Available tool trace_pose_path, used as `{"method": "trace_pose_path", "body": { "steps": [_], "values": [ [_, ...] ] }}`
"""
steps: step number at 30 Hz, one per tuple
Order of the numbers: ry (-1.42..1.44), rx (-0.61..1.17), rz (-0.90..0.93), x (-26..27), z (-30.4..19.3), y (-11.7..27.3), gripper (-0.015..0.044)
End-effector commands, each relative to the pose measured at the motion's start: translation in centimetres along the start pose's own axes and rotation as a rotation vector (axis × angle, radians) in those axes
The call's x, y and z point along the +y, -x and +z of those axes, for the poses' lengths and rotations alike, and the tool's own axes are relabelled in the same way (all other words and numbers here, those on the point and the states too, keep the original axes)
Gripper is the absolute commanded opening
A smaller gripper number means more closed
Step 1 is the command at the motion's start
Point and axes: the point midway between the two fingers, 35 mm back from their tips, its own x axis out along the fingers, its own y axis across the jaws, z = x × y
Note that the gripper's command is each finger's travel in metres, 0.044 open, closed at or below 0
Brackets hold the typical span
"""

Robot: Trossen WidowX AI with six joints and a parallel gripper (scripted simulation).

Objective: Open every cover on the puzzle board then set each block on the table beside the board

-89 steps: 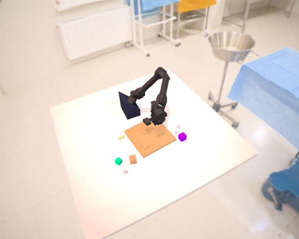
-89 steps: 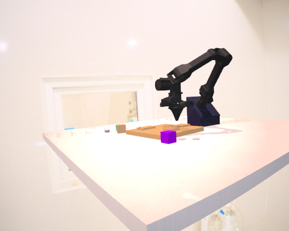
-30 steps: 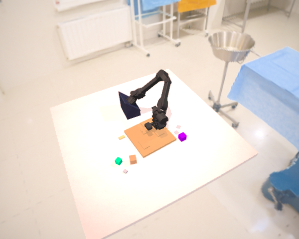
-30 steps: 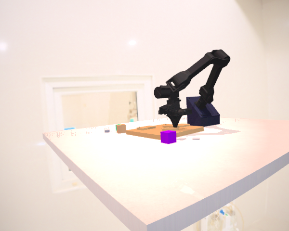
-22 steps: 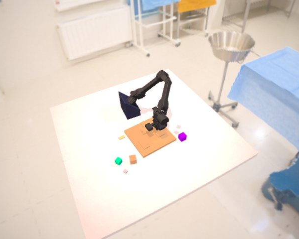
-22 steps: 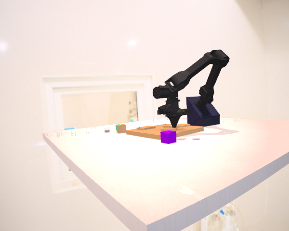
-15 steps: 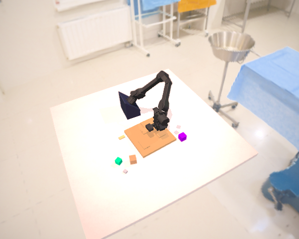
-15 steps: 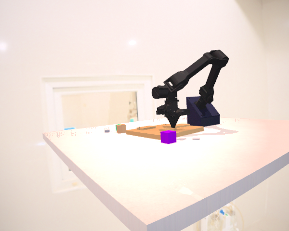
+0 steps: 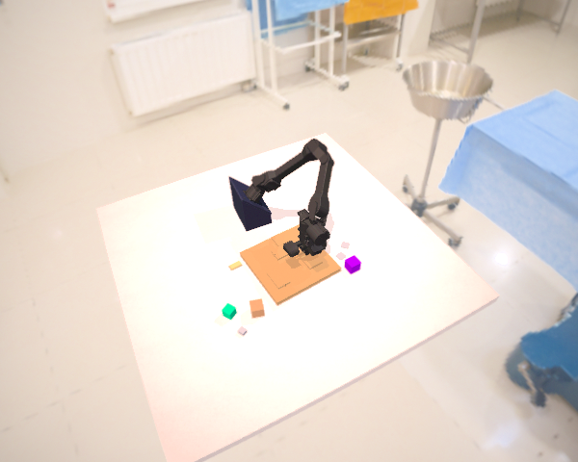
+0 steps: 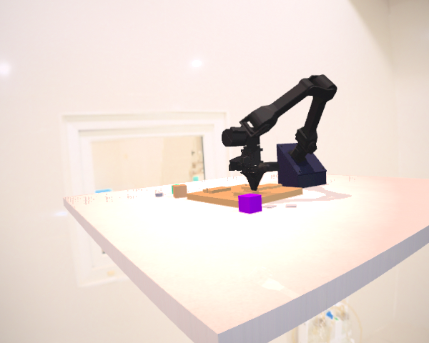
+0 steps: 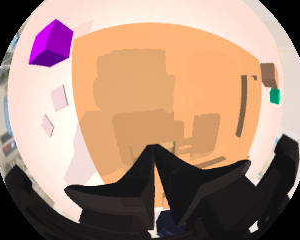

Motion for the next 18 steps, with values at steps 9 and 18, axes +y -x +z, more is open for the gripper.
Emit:
{"method": "trace_pose_path", "body": {
  "steps": [9,18],
  "values": [
    [-0.003,-0.002,0.002,0.1,1.3,0.0,0.0000],
    [-0.003,-0.002,0.003,0.1,2.2,-0.1,0.0000]
  ]
}}
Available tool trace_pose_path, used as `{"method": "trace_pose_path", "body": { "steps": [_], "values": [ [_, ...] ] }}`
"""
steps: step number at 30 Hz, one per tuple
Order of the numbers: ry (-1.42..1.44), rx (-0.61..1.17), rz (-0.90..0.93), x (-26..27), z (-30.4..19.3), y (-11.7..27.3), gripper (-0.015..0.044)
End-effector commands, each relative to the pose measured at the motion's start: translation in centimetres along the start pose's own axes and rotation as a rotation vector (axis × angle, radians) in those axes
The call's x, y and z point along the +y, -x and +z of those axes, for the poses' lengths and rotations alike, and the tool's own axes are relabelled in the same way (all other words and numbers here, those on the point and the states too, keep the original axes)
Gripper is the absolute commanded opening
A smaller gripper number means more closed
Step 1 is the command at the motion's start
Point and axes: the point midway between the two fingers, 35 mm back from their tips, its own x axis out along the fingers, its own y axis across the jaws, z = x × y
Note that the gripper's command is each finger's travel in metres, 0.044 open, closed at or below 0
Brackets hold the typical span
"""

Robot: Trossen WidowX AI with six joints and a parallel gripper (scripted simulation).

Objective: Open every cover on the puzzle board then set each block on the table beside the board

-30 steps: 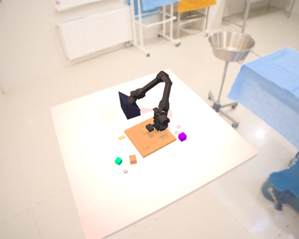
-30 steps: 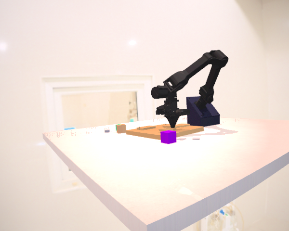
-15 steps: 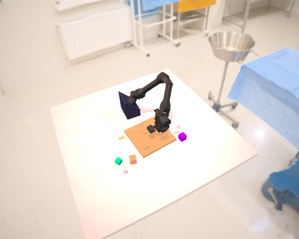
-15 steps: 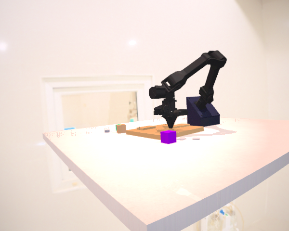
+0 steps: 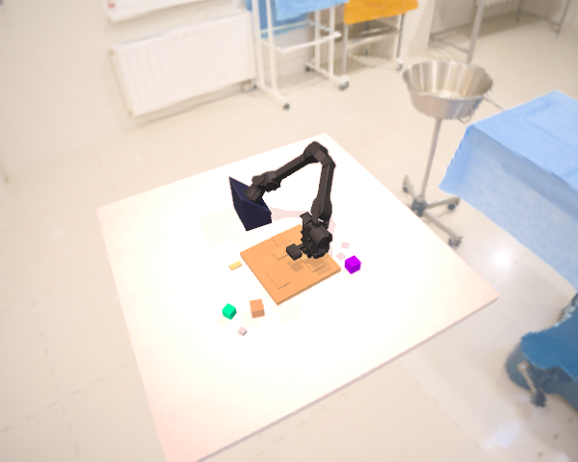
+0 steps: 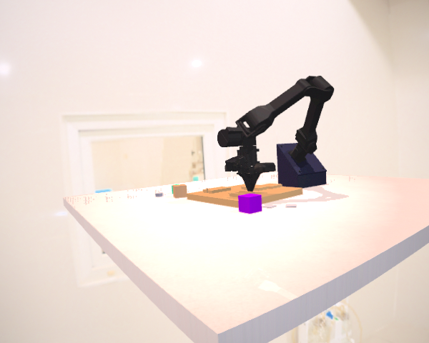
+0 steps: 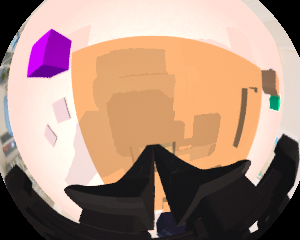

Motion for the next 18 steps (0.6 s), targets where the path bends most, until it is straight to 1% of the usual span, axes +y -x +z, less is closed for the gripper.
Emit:
{"method": "trace_pose_path", "body": {
  "steps": [1,18],
  "values": [
    [-0.004,-0.001,0.002,0.0,0.5,0.0,0.0000],
    [-0.004,-0.002,0.002,0.0,1.8,0.3,0.0000]
  ]
}}
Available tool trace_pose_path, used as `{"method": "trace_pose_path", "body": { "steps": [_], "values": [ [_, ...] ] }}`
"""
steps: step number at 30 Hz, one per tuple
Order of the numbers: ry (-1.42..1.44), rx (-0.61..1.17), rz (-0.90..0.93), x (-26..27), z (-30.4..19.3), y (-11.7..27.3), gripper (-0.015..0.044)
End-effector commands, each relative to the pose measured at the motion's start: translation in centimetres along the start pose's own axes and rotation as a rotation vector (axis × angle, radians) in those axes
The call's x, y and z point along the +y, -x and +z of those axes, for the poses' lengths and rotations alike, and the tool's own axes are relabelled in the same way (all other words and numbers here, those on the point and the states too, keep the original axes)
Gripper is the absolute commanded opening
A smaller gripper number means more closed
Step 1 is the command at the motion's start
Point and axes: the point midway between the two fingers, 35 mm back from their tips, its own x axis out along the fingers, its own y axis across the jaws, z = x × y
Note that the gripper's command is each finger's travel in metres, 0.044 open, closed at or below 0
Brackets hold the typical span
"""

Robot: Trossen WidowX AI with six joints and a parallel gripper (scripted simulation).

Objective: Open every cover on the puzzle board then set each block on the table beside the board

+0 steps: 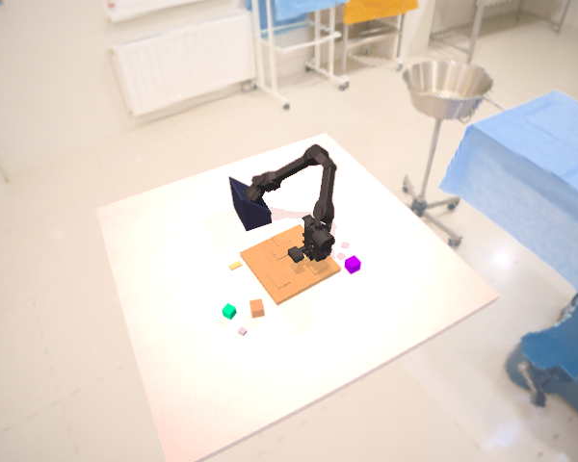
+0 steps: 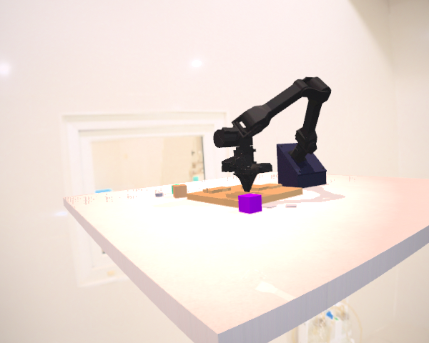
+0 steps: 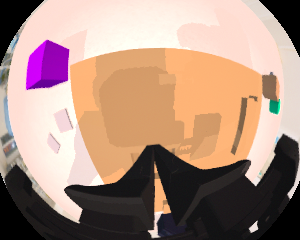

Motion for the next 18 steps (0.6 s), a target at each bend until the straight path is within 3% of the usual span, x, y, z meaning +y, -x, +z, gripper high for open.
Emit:
{"method": "trace_pose_path", "body": {
  "steps": [1,18],
  "values": [
    [0.003,-0.005,0.000,0.0,0.3,0.5,0.0000],
    [0.003,-0.005,-0.002,-0.1,0.7,2.7,0.0000]
  ]
}}
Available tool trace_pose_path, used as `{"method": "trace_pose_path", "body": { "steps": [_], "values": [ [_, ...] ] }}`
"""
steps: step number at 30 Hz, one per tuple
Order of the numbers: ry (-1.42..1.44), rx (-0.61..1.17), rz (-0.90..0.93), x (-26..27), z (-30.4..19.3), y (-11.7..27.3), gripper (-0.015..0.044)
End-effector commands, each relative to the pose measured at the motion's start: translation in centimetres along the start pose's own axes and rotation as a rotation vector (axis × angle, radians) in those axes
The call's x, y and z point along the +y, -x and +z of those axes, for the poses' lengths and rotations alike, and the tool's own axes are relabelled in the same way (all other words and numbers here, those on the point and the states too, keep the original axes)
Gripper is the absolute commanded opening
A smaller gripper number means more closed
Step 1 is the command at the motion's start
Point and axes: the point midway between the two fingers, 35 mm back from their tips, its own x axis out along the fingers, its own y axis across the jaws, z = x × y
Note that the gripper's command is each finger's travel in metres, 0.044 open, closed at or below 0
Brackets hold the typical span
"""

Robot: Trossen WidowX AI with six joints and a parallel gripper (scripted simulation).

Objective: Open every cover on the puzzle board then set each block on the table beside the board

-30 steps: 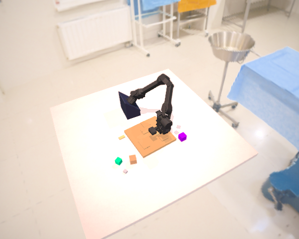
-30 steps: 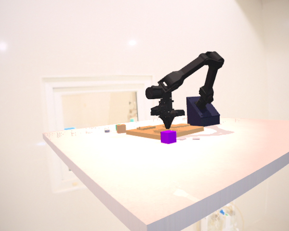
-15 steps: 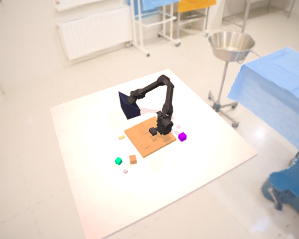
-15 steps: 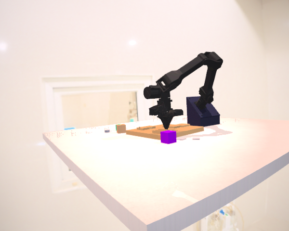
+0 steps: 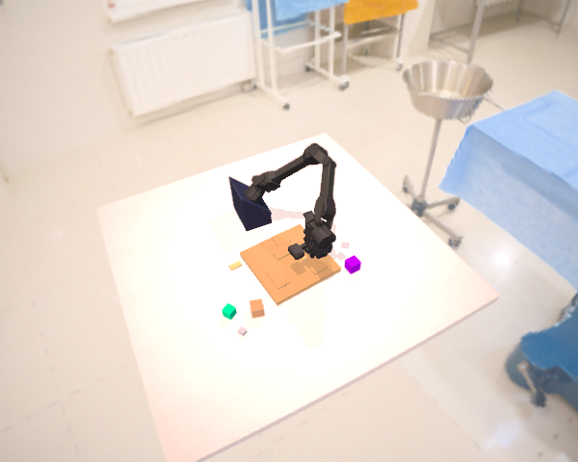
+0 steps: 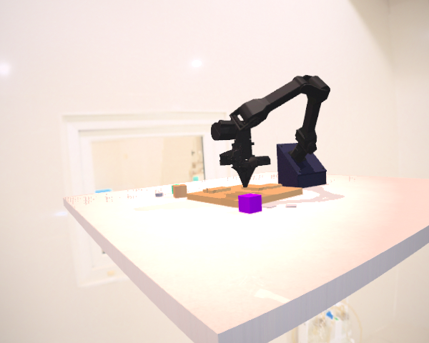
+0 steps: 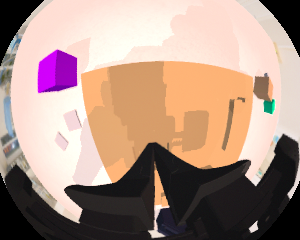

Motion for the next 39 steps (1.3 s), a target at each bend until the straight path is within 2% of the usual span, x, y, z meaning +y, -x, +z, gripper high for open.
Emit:
{"method": "trace_pose_path", "body": {
  "steps": [1,18,39],
  "values": [
    [0.007,-0.002,0.001,0.0,0.2,0.6,0.0000],
    [0.029,0.000,-0.002,-0.3,0.0,2.1,0.0000],
    [0.957,0.014,-0.020,-7.3,-9.8,3.7,0.0000]
  ]
}}
